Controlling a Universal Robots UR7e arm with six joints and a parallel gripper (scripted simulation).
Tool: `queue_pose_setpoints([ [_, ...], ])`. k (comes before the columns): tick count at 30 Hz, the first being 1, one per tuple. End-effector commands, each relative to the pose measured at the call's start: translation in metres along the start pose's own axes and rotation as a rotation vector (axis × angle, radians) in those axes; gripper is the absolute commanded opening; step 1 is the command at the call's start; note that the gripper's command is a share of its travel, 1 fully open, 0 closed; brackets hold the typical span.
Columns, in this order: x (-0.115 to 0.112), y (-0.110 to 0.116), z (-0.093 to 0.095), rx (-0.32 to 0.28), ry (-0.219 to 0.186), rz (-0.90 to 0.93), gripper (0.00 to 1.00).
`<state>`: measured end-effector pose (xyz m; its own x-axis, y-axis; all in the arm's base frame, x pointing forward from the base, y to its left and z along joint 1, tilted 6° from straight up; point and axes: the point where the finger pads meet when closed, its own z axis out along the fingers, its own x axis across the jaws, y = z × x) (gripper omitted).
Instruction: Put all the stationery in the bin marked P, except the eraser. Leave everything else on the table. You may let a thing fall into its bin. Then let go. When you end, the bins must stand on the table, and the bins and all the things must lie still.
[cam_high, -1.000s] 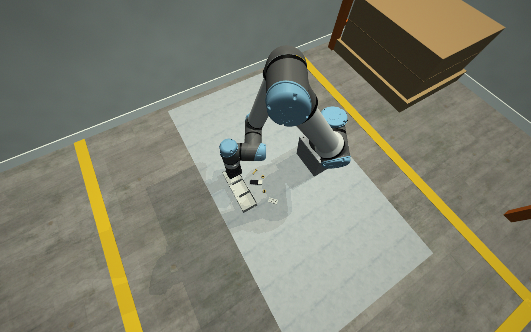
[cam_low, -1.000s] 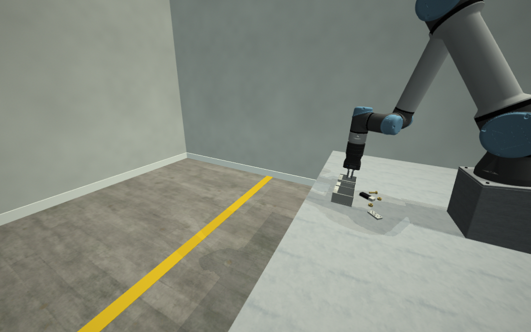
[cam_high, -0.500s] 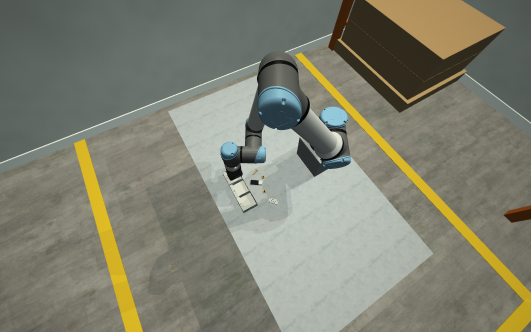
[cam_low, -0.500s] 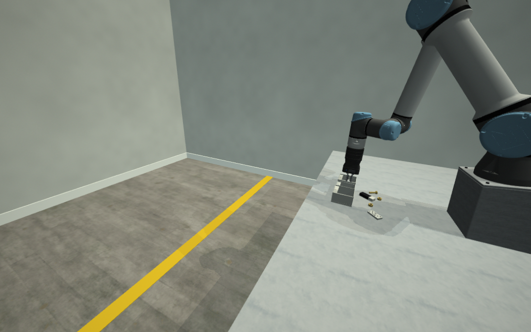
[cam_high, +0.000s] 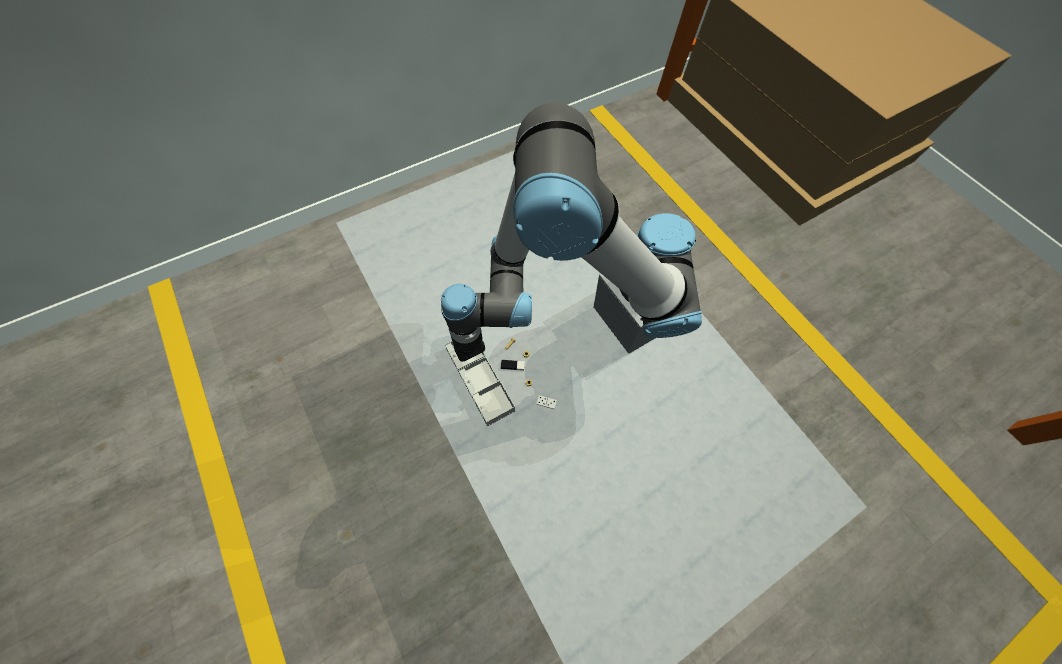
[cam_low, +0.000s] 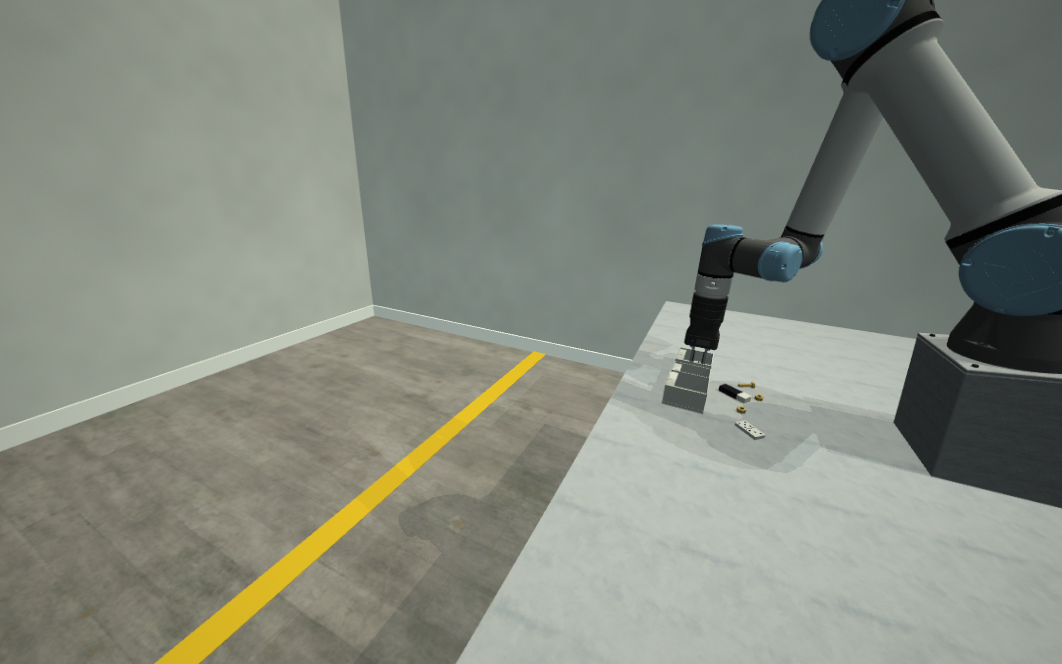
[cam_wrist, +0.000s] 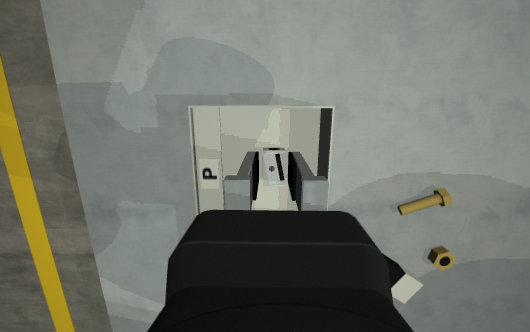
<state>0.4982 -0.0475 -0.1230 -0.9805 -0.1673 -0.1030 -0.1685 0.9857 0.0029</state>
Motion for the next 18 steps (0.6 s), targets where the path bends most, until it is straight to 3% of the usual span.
queue_pose_setpoints([
  [1, -0.0005, -0.0002, -0.0005, 0.001, -0.001, 0.000, 0.62],
  [18, -0.0005, -0.0002, -0.0057, 0.001, -0.001, 0.000, 0.62],
])
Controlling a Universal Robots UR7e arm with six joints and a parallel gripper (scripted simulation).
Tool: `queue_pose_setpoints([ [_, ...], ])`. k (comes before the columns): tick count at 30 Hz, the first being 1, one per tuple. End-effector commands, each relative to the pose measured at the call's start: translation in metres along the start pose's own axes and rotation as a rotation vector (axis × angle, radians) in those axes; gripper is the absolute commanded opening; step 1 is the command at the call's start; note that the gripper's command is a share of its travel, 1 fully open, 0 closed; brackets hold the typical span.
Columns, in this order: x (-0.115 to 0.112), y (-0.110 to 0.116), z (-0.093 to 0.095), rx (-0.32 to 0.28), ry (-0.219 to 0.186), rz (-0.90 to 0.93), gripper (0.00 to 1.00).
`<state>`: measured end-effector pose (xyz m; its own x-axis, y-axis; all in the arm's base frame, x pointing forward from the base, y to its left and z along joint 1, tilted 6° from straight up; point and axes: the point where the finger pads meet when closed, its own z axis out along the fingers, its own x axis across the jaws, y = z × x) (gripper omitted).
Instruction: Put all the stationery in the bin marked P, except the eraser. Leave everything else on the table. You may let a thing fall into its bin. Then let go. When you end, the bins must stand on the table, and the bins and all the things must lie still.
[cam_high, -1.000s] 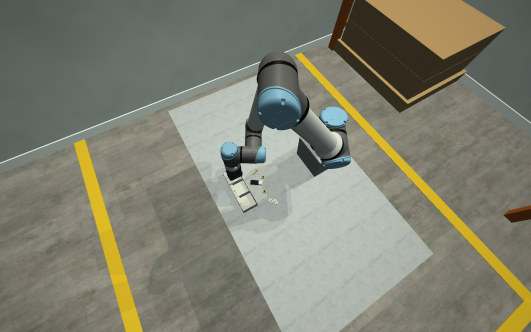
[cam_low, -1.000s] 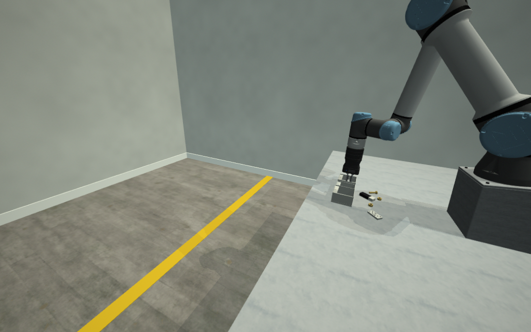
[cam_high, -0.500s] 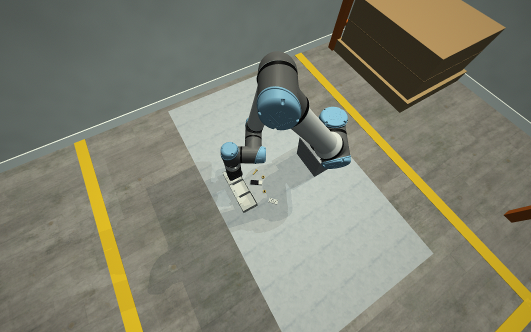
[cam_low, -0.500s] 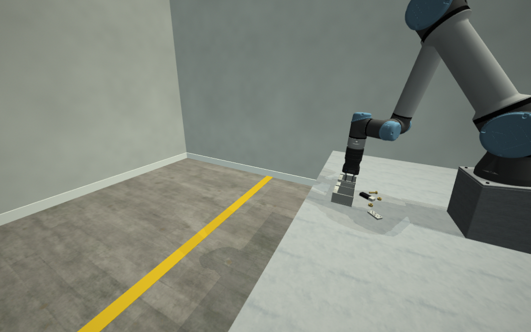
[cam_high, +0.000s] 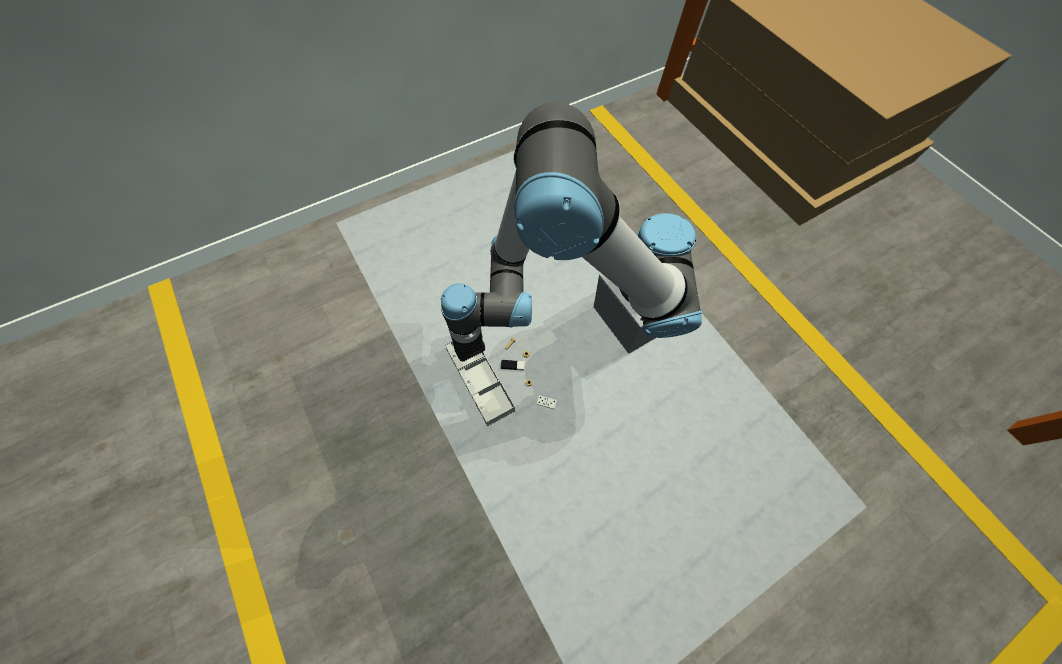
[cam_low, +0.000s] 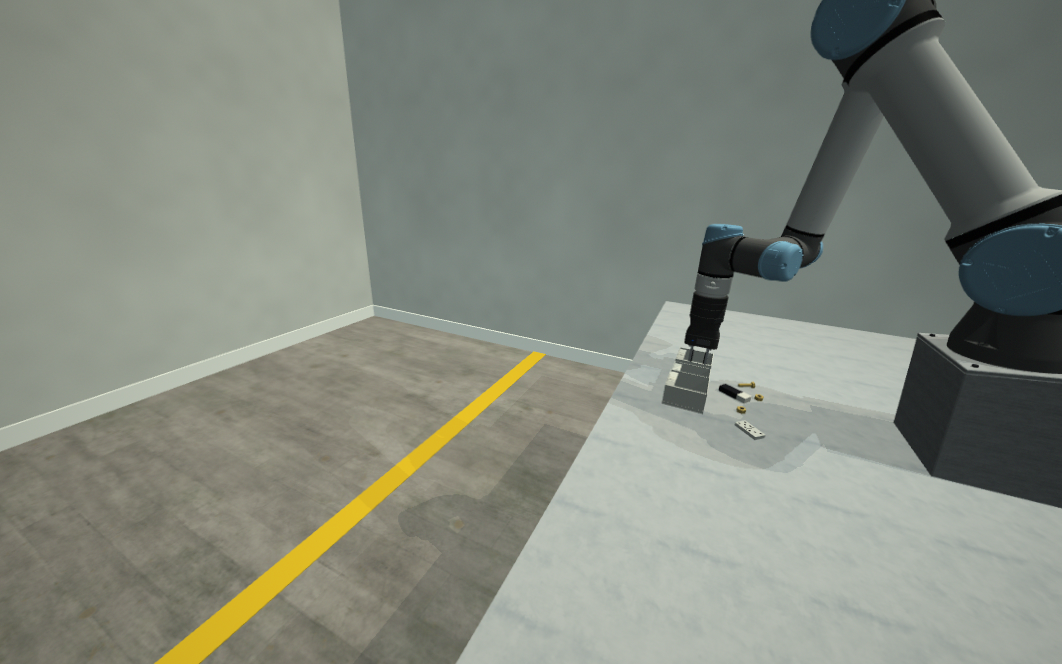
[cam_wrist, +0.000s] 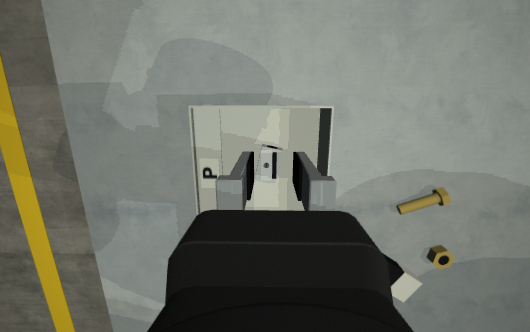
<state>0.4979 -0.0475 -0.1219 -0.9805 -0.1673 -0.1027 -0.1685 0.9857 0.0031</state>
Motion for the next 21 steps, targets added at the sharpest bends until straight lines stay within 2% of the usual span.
queue_pose_setpoints([
  [1, -0.001, 0.000, -0.006, 0.001, -0.002, 0.000, 0.62],
  [21, -0.001, 0.000, -0.029, 0.001, -0.002, 0.000, 0.62],
])
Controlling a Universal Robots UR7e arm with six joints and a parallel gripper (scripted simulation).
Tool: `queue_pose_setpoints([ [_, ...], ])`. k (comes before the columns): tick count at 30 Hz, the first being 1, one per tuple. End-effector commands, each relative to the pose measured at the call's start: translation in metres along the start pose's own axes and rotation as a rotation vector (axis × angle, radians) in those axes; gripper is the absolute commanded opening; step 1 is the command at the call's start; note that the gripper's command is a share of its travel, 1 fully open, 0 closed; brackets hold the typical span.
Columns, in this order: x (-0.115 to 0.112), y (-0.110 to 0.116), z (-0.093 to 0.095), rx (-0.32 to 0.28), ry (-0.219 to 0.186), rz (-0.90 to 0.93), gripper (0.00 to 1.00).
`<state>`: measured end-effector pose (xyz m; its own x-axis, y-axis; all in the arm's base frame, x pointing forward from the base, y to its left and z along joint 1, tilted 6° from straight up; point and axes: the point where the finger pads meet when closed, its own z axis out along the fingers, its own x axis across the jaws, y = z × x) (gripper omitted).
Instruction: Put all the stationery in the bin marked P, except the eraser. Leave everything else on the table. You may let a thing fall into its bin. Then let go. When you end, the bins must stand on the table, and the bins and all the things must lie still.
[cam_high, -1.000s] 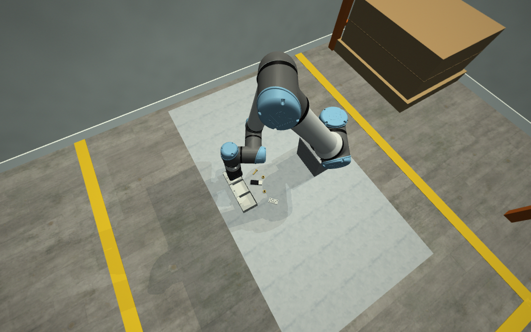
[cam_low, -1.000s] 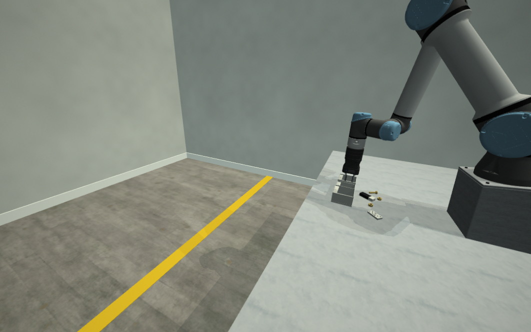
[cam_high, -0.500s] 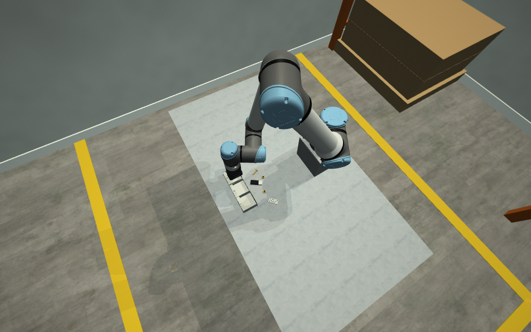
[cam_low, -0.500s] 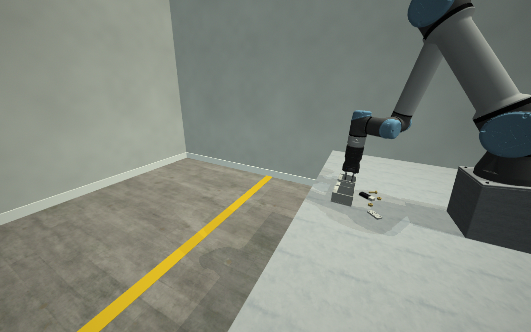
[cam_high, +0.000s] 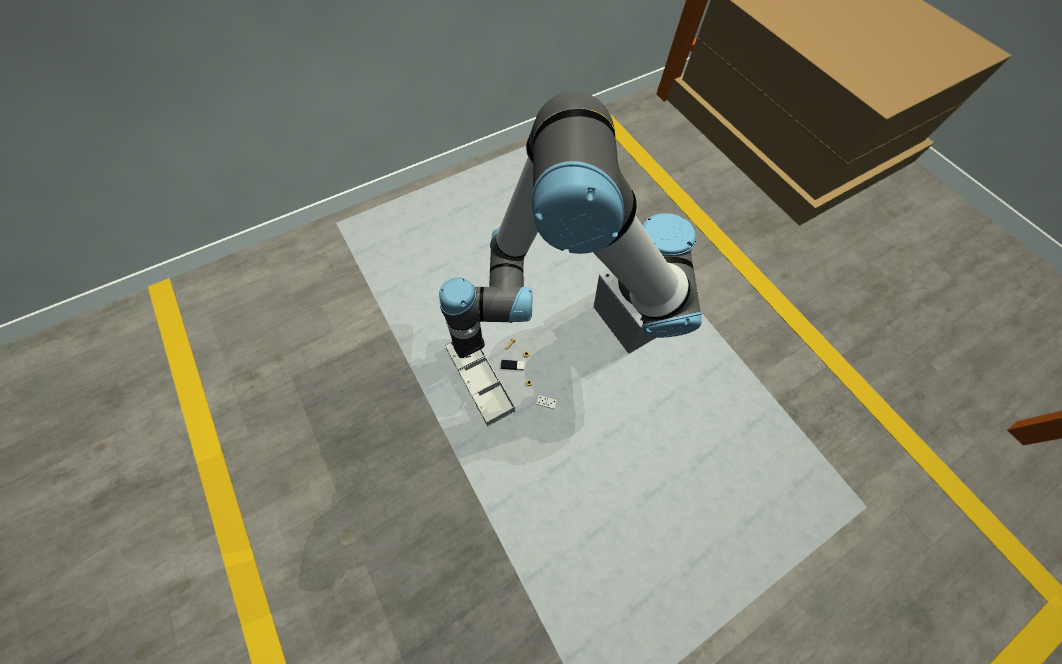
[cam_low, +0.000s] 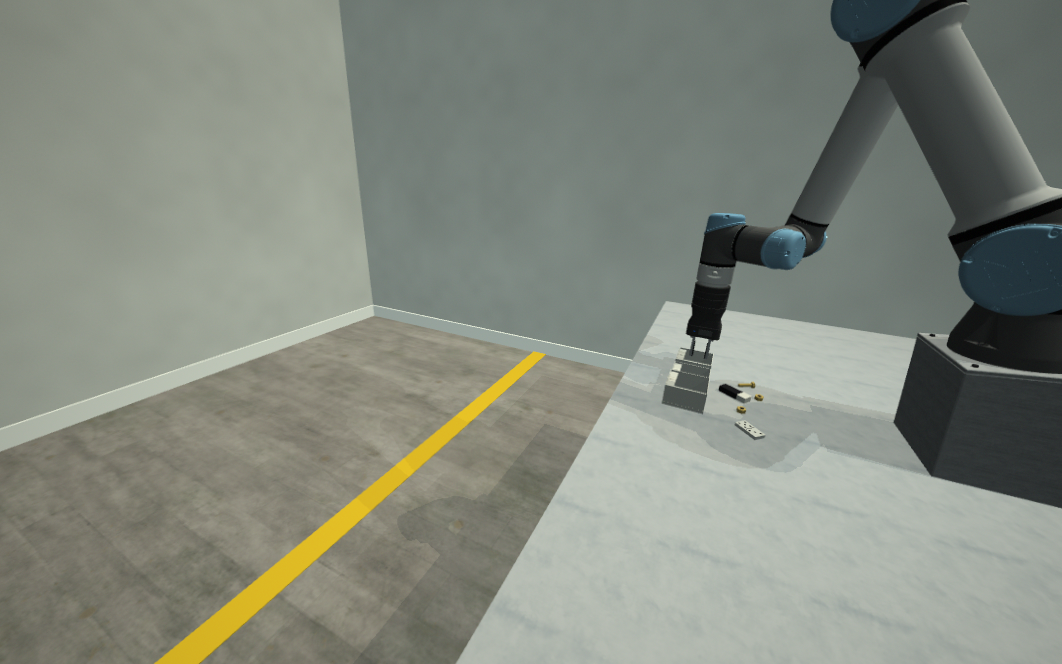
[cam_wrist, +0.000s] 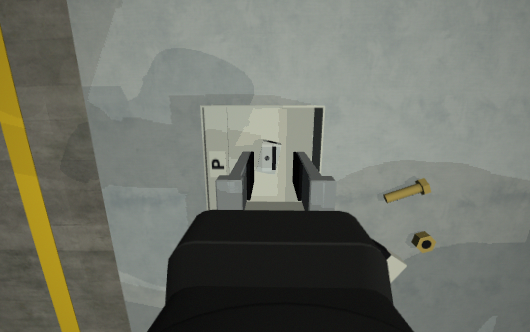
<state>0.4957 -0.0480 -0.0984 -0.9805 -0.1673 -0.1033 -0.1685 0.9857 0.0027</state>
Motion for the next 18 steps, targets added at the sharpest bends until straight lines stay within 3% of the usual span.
queue_pose_setpoints([
  [1, 0.000, 0.000, -0.005, 0.001, -0.001, 0.000, 0.62],
  [6, 0.000, 0.000, -0.027, 0.001, -0.001, 0.000, 0.62],
  [18, 0.000, 0.000, -0.027, 0.001, -0.001, 0.000, 0.62],
])
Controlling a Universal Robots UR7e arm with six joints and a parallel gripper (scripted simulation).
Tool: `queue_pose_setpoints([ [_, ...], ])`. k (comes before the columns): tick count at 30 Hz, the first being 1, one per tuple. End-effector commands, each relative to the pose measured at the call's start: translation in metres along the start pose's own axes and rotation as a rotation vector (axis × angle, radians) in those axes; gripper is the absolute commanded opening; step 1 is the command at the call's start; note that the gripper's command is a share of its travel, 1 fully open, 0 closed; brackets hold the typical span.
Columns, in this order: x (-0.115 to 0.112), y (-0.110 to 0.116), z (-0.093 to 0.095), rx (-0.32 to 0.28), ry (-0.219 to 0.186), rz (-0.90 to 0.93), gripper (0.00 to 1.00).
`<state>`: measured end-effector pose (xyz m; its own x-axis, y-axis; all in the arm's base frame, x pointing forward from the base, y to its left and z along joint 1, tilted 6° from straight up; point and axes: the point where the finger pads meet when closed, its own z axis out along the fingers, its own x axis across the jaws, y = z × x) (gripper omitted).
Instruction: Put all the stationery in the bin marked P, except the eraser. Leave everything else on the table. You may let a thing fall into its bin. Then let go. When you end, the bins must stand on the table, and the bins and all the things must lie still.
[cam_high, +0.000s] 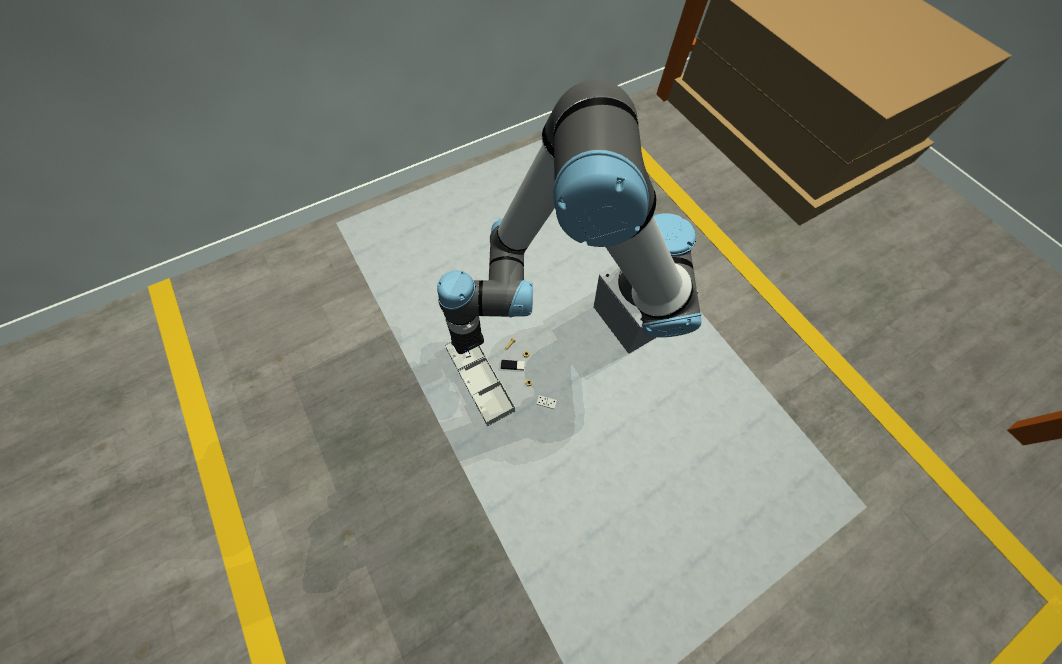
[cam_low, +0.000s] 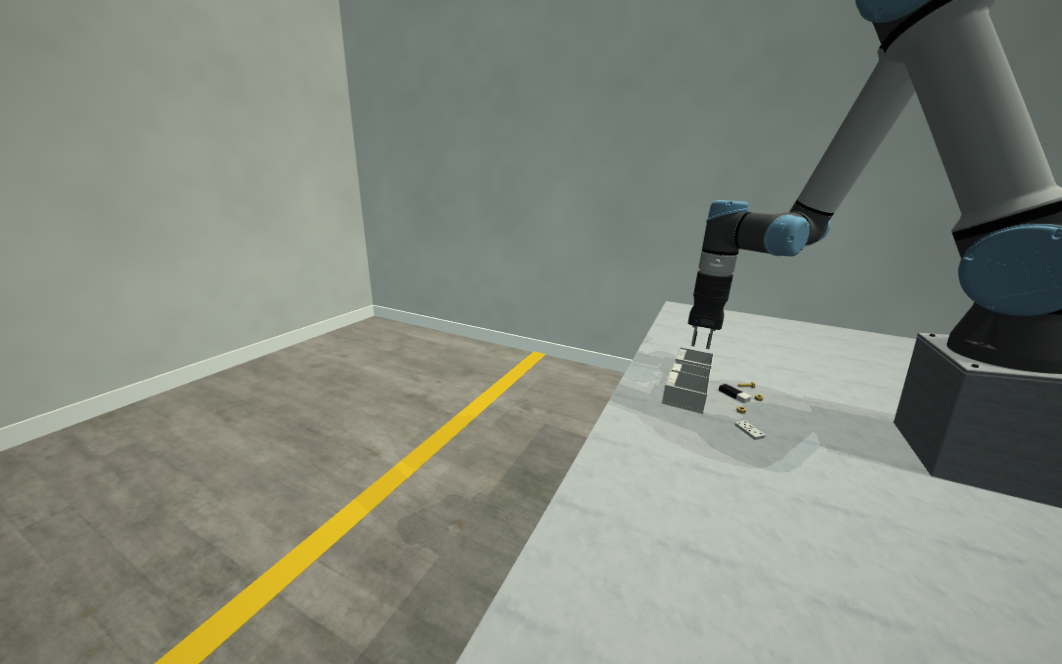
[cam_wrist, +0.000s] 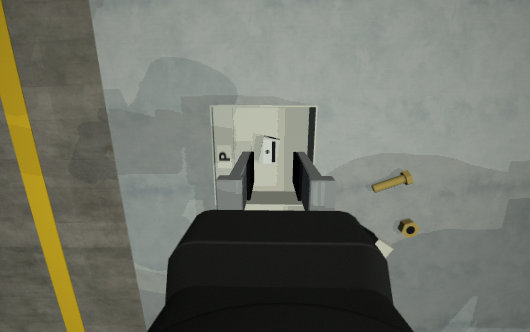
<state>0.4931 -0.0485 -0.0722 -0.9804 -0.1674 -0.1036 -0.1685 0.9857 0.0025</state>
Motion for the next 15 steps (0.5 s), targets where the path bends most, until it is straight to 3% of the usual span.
queue_pose_setpoints([
  [1, 0.000, 0.000, -0.005, 0.000, -0.001, 0.000, 1.00],
  [15, 0.000, 0.000, -0.061, 0.000, -0.001, 0.000, 1.00],
])
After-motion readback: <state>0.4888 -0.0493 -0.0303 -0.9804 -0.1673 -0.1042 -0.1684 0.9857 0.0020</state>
